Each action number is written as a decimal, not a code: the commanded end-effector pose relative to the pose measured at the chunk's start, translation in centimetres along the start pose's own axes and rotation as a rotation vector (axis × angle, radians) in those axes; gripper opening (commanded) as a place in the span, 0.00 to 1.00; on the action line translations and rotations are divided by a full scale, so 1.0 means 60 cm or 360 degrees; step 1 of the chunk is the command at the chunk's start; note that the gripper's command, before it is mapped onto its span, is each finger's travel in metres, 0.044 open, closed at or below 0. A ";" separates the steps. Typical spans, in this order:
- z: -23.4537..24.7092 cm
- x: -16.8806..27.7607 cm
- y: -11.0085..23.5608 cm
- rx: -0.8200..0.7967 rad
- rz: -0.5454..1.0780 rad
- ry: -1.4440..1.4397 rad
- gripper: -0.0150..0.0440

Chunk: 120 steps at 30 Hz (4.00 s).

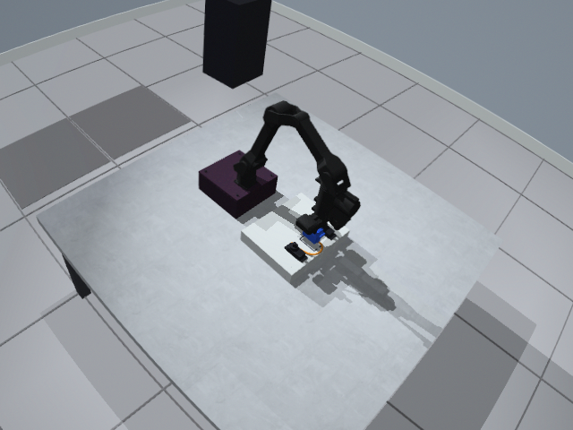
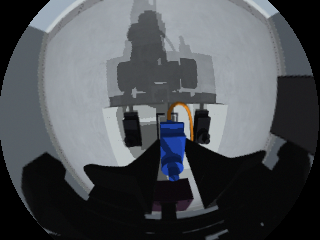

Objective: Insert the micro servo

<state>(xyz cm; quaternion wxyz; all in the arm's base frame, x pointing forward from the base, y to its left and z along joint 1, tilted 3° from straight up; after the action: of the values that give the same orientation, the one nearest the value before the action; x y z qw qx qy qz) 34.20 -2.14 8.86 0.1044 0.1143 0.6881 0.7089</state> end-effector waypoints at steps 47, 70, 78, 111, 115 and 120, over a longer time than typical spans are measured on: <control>0.002 -0.004 -0.059 -0.0006 -0.0009 0.0006 0.25; 0.002 -0.004 -0.093 -0.0006 -0.0008 0.0006 0.25; 0.002 -0.004 -0.104 -0.0006 -0.0008 0.0006 0.25; -0.023 0.104 0.025 -0.0006 -0.0006 0.0008 0.97; -0.038 0.165 0.054 -0.0004 0.0002 0.0006 1.00; -0.041 0.176 0.058 -0.0003 0.0004 0.0006 1.00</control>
<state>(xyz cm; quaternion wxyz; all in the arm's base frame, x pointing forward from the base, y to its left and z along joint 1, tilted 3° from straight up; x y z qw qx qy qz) 24.66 -1.42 12.29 0.1077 0.1108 0.6865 0.7105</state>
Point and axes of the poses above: the point midway between the two fingers, 35 mm back from their tips, its own y axis back along the fingers, its own z axis across the jaws, x = y × z, the point moved 3 cm from there along y, back along the fingers, and after that the axes turned 13 degrees about -y, right-handed, at the moved point
